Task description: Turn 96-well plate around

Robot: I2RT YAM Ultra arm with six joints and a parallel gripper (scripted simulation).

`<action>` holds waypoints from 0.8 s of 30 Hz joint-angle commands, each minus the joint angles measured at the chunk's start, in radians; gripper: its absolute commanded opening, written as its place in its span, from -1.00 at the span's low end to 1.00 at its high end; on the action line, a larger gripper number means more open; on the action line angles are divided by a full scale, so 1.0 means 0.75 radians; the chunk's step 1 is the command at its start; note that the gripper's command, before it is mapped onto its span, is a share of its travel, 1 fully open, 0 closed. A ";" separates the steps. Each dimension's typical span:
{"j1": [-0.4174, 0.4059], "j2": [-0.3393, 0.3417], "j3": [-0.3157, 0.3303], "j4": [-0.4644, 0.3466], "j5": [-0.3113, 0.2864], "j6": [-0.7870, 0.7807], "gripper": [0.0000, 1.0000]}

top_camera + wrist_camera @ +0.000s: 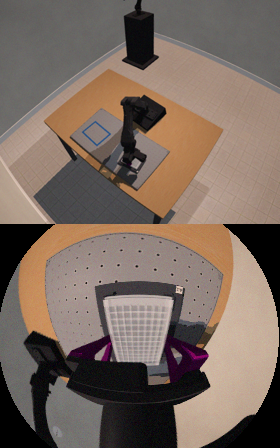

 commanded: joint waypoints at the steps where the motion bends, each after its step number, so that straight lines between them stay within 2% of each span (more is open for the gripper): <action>1: 0.018 -0.062 0.054 -0.059 -0.019 0.011 -1.00; 24: 0.034 -0.118 0.156 -0.219 -0.016 0.027 -1.00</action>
